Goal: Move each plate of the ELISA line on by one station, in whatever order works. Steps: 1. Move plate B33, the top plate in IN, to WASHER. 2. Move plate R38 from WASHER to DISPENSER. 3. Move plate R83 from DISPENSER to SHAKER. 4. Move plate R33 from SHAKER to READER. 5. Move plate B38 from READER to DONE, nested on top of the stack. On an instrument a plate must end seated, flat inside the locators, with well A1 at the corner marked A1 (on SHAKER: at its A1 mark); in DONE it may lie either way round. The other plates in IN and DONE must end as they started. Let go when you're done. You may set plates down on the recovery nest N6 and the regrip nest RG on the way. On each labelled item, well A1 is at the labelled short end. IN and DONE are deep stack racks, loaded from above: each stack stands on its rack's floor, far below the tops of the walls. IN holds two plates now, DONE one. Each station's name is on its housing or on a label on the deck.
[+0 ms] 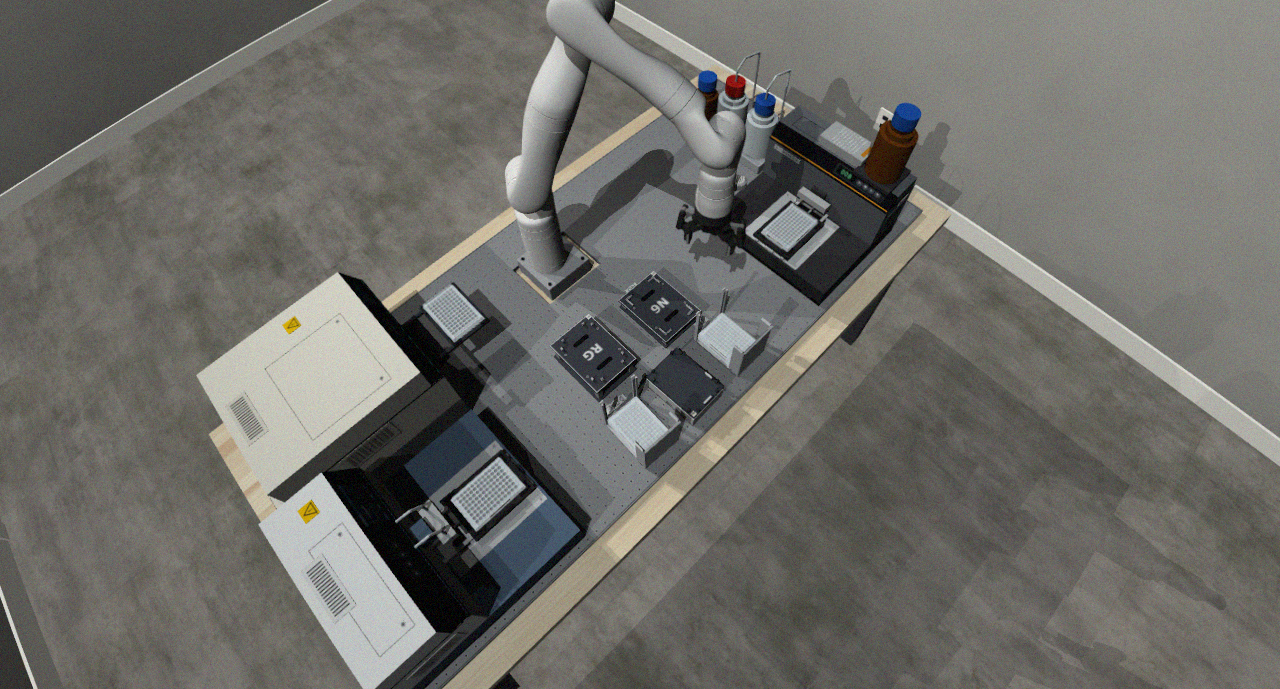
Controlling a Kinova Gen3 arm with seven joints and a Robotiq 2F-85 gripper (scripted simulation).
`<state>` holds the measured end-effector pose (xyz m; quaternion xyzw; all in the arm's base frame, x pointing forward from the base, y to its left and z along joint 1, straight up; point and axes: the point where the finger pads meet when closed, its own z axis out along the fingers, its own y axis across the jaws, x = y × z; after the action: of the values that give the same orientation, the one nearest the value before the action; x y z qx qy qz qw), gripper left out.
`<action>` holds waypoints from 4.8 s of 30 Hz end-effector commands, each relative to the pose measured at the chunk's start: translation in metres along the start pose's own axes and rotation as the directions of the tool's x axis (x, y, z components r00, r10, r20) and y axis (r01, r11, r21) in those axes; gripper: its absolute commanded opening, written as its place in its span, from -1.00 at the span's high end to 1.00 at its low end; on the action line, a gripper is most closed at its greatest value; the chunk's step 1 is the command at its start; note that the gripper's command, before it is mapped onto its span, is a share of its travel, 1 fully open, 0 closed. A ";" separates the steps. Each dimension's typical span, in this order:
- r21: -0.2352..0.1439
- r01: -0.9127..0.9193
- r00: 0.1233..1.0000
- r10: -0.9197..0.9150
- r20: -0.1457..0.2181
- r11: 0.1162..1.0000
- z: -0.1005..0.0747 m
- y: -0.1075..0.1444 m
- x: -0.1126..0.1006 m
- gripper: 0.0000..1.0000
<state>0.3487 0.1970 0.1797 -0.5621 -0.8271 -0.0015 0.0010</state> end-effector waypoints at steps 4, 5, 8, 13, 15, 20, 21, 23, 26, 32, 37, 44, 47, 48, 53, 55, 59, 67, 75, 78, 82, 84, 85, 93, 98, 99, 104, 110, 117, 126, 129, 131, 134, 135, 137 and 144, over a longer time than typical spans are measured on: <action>-0.001 -0.014 1.000 0.014 0.002 1.000 -0.001 0.012 0.013 -1.00; -0.001 -0.014 1.000 0.014 0.002 1.000 -0.001 0.014 0.015 -1.00; -0.001 -0.014 1.000 0.014 0.002 1.000 -0.001 0.021 0.022 -1.00; -0.001 -0.014 1.000 0.014 0.002 1.000 -0.001 0.031 0.033 -1.00; -0.001 -0.094 0.996 0.094 0.002 0.996 -0.001 0.036 0.038 -1.00; -0.001 -0.111 0.994 0.111 0.002 0.994 -0.001 0.045 0.048 -1.00; -0.001 -0.111 0.994 0.111 0.002 0.994 -0.001 0.045 0.048 -1.00; -0.001 -0.111 0.994 0.111 0.002 0.994 -0.001 0.049 0.053 -1.00; -0.001 -0.111 0.994 0.111 0.002 0.994 -0.001 0.056 0.060 -1.00; -0.001 -0.111 0.994 0.111 0.002 0.994 -0.001 0.070 0.075 -1.00; -0.001 -0.207 0.978 0.207 0.002 0.978 -0.001 0.075 0.085 -1.00; -0.001 -0.207 0.978 0.207 0.001 0.978 -0.001 0.085 0.102 -1.00; -0.001 -0.207 0.978 0.207 0.001 0.978 -0.001 0.090 0.111 -1.00; -0.001 -0.207 0.978 0.207 0.001 0.978 -0.001 0.092 0.114 -1.00; -0.001 -0.207 0.978 0.207 0.001 0.978 -0.001 0.099 0.126 -1.00; -0.001 -0.207 0.978 0.207 0.001 0.978 -0.001 0.099 0.126 -1.00; -0.001 -0.301 0.954 0.301 0.001 0.954 -0.001 0.105 0.138 -1.00; -0.001 -0.301 0.954 0.301 0.001 0.954 -0.001 0.116 0.162 -1.00; -0.002 -0.339 0.941 0.339 0.001 0.941 -0.001 0.126 0.178 -1.00; -0.002 -0.392 0.920 0.392 0.001 0.920 -0.001 0.127 0.179 -1.00; -0.002 -0.392 0.920 0.392 0.001 0.920 -0.001 0.127 0.179 -1.00; -0.002 -0.392 0.920 0.392 0.001 0.920 -0.001 0.127 0.179 -1.00; -0.002 -0.392 0.920 0.392 0.001 0.920 -0.001 0.127 0.179 -1.00; -0.002 -0.391 0.920 0.391 0.001 0.920 -0.001 0.127 0.179 -1.00; -0.002 -0.391 0.920 0.391 0.001 0.920 -0.001 0.127 0.179 -1.00; -0.002 -0.391 0.920 0.391 0.001 0.920 -0.001 0.127 0.179 -1.00; -0.002 -0.391 0.920 0.391 0.001 0.920 -0.001 0.127 0.179 -1.00; -0.002 -0.391 0.920 0.391 0.001 0.920 -0.001 0.127 0.179 -1.00; -0.002 -0.391 0.920 0.391 0.001 0.920 -0.001 0.127 0.179 -1.00; -0.002 -0.392 0.920 0.392 0.001 0.920 -0.001 0.133 0.194 -1.00; -0.002 -0.392 0.920 0.392 0.001 0.920 -0.001 0.137 0.203 -1.00; -0.002 -0.392 0.920 0.392 0.001 0.920 -0.001 0.140 0.209 -1.00; -0.002 -0.392 0.920 0.392 0.001 0.920 -0.001 0.144 0.219 -1.00; -0.002 -0.392 0.920 0.392 0.001 0.920 -0.001 0.145 0.222 -1.00; -0.002 -0.392 0.920 0.392 0.001 0.920 -0.001 0.147 0.228 -1.00; -0.002 -0.392 0.920 0.392 0.001 0.920 -0.001 0.149 0.231 -1.00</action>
<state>0.4014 0.4651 0.1797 -0.7159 -0.6982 -0.0005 0.0003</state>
